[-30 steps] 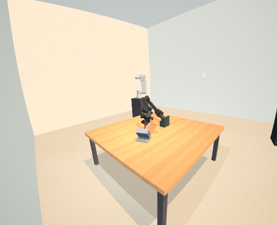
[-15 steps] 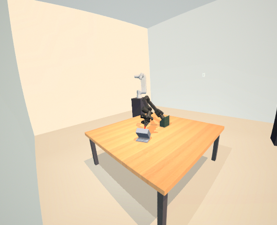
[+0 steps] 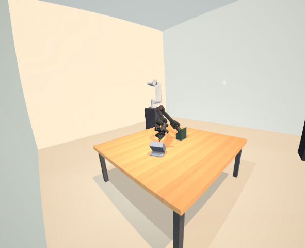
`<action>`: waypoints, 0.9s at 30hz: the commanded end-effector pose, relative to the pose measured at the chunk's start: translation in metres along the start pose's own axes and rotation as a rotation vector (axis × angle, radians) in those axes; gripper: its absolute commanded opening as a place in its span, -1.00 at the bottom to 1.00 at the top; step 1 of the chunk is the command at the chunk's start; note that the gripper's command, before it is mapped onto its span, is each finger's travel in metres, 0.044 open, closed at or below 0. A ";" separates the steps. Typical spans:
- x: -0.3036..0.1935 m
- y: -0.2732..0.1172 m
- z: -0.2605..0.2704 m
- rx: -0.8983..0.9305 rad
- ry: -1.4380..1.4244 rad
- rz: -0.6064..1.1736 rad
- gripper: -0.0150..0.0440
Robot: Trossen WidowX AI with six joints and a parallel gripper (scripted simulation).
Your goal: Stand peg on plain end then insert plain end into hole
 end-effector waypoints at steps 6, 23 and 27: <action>0.000 0.007 0.000 0.002 -0.003 0.003 -0.49; 0.000 0.018 0.000 0.002 -0.003 0.002 -0.49; 0.000 0.021 0.000 0.002 -0.003 0.002 -0.49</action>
Point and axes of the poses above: the point midway between the two fingers, 35 mm back from their tips, its own y axis out along the fingers, its own z axis across the jaws, x = y × z, the point moved 10 cm from there along -y, back along the fingers, and after that the axes turned 8 degrees about y, right-handed, at the moved point
